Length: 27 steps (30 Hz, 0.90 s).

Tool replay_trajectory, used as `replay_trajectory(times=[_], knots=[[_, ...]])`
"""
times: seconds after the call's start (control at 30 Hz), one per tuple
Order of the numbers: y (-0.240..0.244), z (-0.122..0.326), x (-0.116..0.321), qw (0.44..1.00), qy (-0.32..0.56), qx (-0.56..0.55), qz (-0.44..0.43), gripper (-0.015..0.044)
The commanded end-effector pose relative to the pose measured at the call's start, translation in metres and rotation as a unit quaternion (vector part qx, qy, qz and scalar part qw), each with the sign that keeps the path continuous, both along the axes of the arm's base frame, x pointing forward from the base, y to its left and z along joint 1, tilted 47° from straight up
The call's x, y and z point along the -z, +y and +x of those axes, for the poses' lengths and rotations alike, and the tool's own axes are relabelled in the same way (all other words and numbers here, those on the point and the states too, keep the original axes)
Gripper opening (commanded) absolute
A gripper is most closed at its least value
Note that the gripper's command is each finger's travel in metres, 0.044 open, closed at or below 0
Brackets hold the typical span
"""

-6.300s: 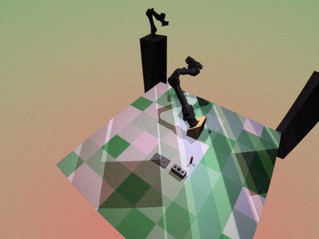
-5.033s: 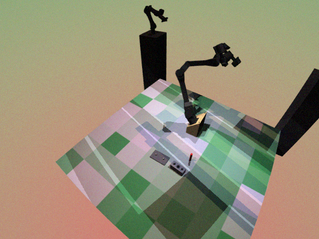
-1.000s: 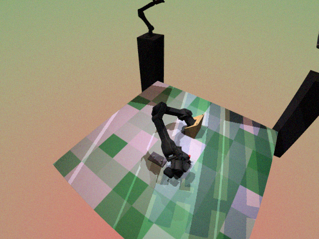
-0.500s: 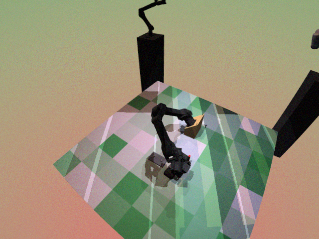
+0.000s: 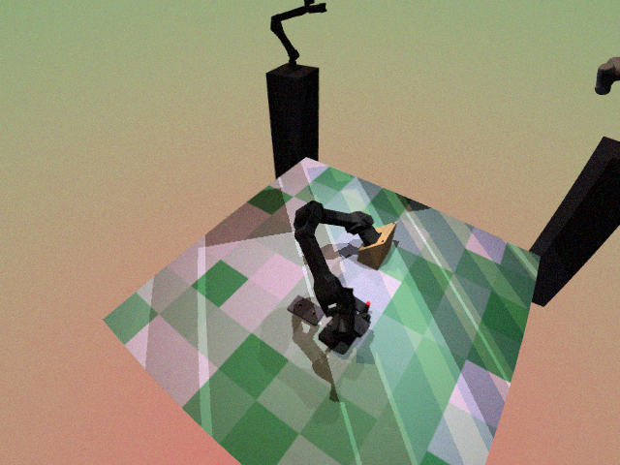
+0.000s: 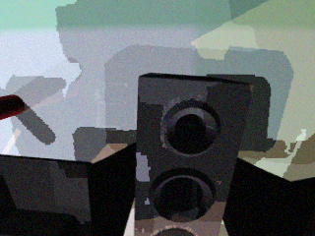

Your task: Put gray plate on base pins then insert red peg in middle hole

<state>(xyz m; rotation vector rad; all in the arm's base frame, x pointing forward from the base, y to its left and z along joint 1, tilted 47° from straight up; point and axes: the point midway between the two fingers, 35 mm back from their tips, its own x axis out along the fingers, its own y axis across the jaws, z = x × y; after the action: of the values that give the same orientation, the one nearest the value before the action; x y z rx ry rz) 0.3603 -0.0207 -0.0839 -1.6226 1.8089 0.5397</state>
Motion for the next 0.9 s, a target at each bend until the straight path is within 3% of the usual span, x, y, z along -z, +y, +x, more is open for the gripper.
replay_trajectory(times=[0.0, 0.1, 0.87], knots=[[0.0, 0.0, 0.0, 1.0, 0.001, -0.002, -0.002, 0.0058], [0.003, 0.002, -0.003, 1.0, 0.001, -0.003, -0.001, 0.0], [0.056, 0.015, -0.05, 1.0, -0.001, -0.004, 0.004, 0.0]])
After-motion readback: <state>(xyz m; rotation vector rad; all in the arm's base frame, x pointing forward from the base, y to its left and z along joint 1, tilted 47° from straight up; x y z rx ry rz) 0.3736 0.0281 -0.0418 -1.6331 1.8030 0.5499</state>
